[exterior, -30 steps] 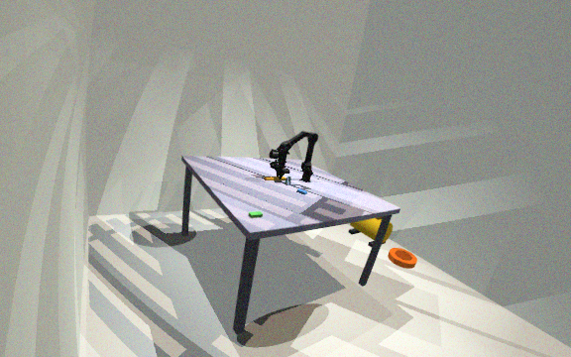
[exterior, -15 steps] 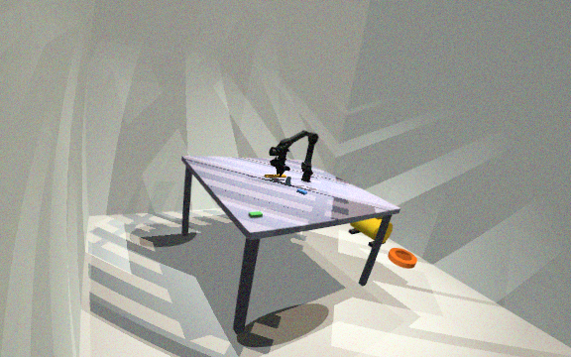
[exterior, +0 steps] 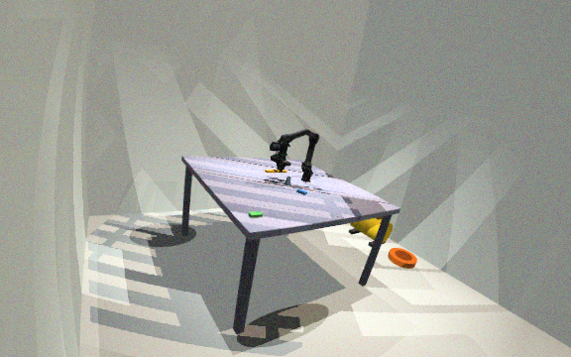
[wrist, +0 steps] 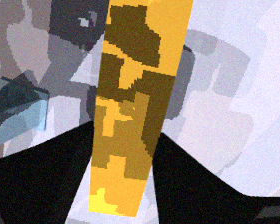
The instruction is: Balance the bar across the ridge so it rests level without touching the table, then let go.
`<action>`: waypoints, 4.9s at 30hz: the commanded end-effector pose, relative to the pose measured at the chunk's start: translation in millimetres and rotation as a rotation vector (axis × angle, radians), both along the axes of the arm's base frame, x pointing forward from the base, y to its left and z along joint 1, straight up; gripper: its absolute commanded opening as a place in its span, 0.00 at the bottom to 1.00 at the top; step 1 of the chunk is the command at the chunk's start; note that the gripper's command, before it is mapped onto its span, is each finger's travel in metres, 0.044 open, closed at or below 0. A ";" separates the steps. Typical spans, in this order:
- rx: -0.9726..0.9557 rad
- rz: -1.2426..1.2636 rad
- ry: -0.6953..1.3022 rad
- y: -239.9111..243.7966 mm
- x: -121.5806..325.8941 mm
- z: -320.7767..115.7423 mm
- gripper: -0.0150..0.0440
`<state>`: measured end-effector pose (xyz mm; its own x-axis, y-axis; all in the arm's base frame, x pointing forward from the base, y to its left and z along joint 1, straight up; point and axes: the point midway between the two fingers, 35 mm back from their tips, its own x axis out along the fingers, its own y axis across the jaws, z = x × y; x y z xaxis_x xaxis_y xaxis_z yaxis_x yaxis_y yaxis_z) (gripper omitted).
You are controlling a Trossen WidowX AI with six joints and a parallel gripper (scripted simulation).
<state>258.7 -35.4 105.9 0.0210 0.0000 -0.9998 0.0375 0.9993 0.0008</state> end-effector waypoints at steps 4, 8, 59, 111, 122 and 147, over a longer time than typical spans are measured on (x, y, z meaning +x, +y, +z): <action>-0.003 0.003 -0.008 -0.3 -0.8 18.3 0.25; -0.003 0.003 -0.008 -0.1 -2.2 28.6 0.25; -0.025 1.264 -0.007 77.6 -36.7 41.0 0.25; -0.030 1.425 -0.007 77.3 -28.5 8.6 0.25; -0.030 1.425 -0.007 77.3 -28.4 7.7 0.25; -0.030 1.425 -0.007 77.4 -28.4 5.6 0.25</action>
<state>229.9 41.9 112.1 0.0252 0.0043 -0.9997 -0.9824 0.1854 -0.0239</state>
